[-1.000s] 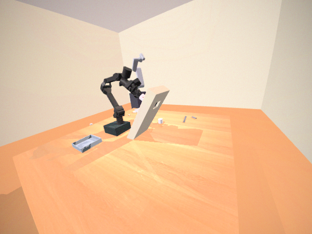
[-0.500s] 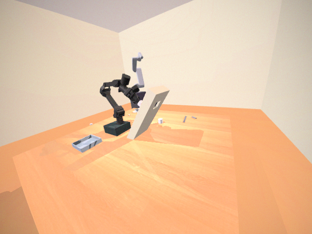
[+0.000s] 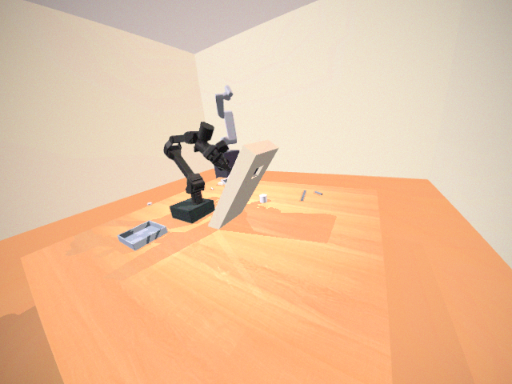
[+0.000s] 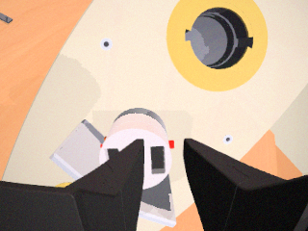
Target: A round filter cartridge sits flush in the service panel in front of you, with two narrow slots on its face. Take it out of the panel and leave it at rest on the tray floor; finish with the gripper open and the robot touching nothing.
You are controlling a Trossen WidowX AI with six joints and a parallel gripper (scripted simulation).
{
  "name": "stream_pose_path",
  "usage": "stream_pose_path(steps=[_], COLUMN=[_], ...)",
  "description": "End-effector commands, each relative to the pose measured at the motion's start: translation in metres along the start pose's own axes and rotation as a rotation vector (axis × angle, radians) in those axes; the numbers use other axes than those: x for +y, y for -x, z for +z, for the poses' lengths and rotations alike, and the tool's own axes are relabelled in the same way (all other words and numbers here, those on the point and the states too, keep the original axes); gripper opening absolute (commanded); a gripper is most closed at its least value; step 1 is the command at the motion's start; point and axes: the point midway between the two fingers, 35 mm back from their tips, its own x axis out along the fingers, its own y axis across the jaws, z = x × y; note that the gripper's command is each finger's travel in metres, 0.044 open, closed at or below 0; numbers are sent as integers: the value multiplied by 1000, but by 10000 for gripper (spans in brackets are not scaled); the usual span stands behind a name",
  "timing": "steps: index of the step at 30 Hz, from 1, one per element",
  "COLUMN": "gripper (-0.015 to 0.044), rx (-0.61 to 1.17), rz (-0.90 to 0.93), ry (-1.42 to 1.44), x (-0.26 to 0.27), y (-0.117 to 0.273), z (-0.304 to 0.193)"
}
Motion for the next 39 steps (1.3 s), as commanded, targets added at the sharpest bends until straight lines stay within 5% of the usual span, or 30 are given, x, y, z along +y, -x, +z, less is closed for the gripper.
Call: stream_pose_path(steps=[1,15,26,30,35,39], gripper=[104,104,393,305,305,305], rx=[-7,-20,-30,84,357,397], rz=[-4,-12,-19,59,137,139], ry=[2,9,9,-204,-600,-650], x=[0,-45,-80,-56,-6,1], y=[0,12,60,41,18,17], z=[0,58,105,76,18,10])
